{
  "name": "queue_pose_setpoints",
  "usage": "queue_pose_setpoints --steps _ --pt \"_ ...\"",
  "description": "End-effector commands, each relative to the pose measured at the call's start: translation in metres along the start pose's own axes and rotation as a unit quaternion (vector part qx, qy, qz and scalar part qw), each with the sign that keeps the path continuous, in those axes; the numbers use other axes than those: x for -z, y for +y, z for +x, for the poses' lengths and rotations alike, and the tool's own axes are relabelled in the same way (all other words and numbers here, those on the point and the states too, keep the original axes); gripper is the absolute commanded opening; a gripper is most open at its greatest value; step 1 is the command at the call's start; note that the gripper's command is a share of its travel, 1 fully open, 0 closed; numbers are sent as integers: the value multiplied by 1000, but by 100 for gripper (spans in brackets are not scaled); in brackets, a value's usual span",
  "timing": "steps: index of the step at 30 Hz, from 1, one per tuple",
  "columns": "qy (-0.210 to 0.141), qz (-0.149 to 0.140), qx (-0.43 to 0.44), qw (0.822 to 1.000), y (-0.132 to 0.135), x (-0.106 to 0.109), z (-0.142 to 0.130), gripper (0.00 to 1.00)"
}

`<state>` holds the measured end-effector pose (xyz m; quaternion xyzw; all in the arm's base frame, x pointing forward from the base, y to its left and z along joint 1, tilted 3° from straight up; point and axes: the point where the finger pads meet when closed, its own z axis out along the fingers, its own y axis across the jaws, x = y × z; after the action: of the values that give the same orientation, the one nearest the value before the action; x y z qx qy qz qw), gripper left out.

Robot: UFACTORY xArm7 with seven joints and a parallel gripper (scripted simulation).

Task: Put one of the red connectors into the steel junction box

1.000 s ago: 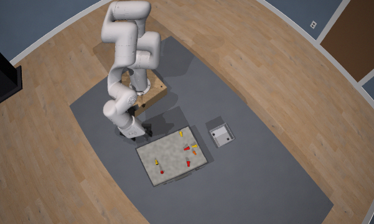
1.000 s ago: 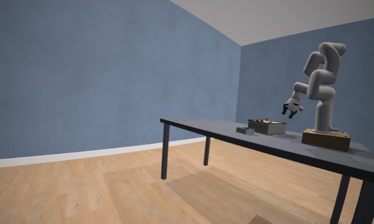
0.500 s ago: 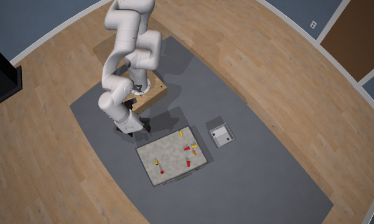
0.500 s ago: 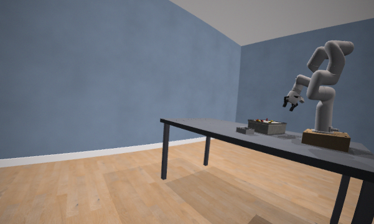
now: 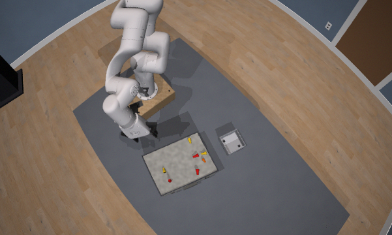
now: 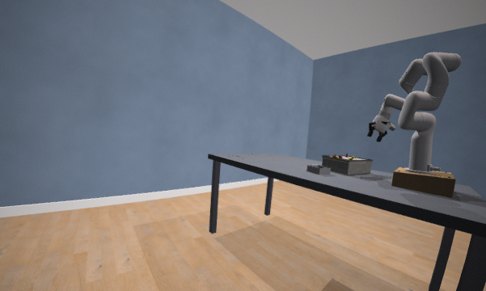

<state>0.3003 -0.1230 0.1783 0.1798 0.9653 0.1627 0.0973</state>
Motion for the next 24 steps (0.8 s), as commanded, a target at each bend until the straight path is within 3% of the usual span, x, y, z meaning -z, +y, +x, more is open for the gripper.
queue_pose_setpoints --steps 1,6,8,15,24 --pt "20 28 10 999 5 4 -20 100" --pt "48 77 29 995 19 5 -56 100" --pt "48 77 29 995 19 5 -56 100" --pt "64 137 55 987 46 -1 -106 100" --pt "64 154 63 984 58 -4 -123 100"
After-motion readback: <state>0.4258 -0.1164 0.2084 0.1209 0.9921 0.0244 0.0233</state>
